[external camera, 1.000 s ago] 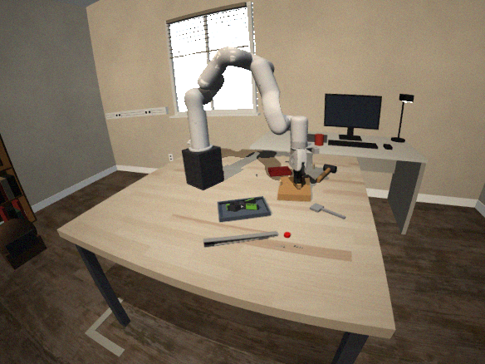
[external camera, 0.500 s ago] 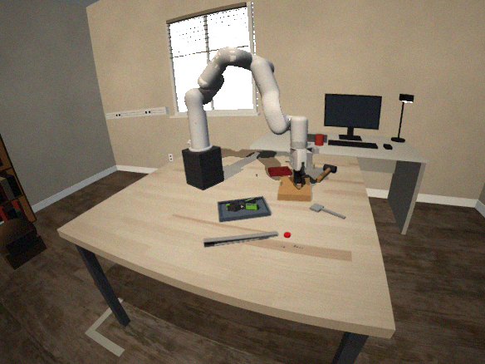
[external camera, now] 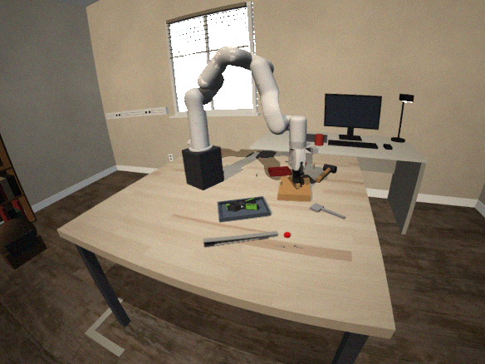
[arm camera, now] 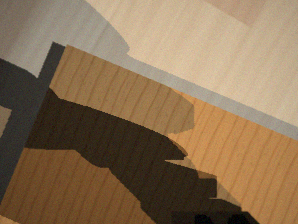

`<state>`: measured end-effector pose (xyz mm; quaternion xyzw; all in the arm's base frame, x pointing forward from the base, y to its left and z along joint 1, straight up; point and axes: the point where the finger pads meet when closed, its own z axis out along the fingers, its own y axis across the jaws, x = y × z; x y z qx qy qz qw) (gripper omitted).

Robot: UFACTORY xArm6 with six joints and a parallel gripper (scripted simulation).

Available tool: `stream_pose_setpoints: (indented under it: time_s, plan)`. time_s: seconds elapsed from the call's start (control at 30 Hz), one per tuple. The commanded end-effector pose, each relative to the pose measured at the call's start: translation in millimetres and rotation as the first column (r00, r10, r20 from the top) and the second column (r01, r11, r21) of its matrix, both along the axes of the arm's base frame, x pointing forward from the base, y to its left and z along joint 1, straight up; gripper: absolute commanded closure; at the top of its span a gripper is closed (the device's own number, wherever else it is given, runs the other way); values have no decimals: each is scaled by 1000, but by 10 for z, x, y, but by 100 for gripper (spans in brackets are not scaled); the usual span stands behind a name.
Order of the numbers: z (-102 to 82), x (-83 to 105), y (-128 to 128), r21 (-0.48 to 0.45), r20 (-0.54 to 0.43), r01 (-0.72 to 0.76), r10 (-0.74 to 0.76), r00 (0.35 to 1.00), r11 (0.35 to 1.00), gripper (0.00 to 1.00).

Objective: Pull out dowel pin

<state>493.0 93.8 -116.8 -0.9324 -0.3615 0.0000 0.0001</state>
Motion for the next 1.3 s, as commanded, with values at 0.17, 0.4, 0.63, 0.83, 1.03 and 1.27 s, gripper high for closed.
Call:
stream_pose_setpoints:
  time_s: [0.17, 0.4, 0.63, 0.83, 1.03, 1.27]
  plan:
    - [16, -62, 10, 1, 4, 46, -46, 999, 999, 100]
    - [15, -127, 14, 1, 4, 82, -82, 997, 997, 100]
    - [15, -231, 22, 1, 4, 140, -140, 990, 990, 100]
    - [14, -325, 29, 1, 4, 193, -193, 981, 981, 100]
    - [14, -388, 33, 2, 4, 228, -228, 974, 974, 100]
    - [13, -491, 41, 2, 4, 284, -284, 959, 959, 100]
